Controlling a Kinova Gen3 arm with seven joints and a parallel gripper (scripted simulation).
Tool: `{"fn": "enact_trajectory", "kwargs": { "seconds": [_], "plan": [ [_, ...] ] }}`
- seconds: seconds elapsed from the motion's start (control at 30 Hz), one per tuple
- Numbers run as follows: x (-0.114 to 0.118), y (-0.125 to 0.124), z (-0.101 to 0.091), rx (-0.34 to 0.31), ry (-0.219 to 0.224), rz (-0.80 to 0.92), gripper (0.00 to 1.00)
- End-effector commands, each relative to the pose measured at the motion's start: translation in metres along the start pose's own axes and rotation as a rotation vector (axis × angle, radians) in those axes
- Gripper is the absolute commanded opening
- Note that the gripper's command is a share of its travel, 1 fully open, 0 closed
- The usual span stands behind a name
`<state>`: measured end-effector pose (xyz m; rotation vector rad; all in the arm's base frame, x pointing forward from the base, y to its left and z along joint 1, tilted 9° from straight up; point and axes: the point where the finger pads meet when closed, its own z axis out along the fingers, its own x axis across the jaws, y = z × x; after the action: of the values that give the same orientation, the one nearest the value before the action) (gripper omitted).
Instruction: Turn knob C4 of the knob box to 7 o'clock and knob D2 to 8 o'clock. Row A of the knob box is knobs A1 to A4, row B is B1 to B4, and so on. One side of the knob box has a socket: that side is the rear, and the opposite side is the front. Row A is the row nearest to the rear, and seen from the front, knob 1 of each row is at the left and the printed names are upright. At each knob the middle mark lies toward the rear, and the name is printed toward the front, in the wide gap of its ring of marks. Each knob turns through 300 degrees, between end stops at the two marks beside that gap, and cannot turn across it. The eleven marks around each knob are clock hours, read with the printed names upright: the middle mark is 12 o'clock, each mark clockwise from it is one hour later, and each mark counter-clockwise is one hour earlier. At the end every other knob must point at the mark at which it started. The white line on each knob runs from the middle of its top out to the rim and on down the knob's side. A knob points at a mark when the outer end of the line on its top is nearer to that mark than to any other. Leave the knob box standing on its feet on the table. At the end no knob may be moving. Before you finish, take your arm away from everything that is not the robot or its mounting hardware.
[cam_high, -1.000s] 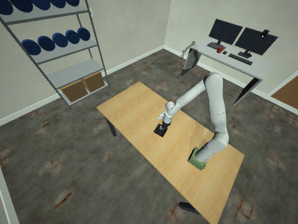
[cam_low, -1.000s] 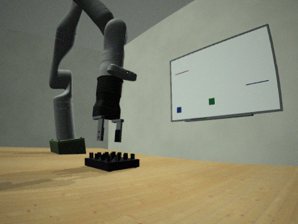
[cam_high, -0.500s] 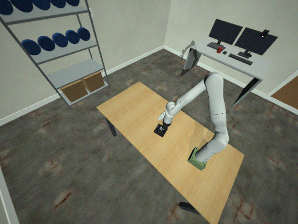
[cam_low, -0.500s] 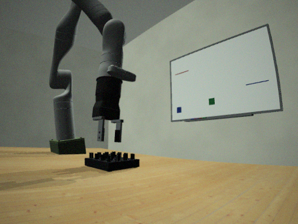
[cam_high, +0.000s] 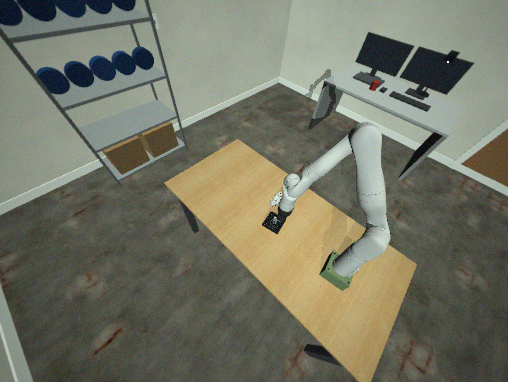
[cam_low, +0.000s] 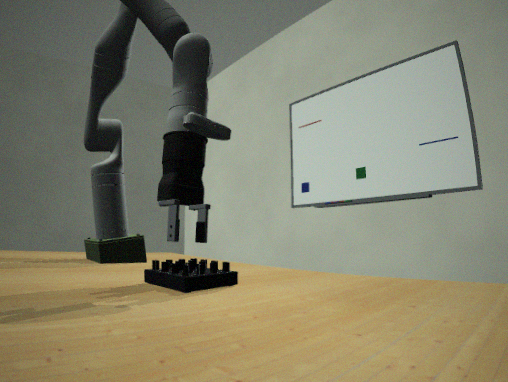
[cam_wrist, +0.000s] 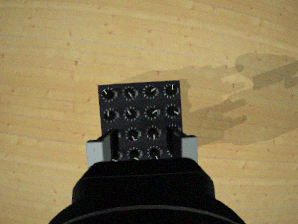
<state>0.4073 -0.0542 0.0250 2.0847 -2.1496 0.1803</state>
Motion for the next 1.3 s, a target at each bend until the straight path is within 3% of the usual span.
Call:
{"fn": "enact_trajectory", "kwargs": {
  "seconds": [0.0,1.27],
  "plan": [
    [0.0,0.0006,-0.0005,0.002,-0.003,-0.006,1.0],
    [-0.007,0.0064,0.0002,0.007,-0.03,-0.069,1.0]
  ]
}}
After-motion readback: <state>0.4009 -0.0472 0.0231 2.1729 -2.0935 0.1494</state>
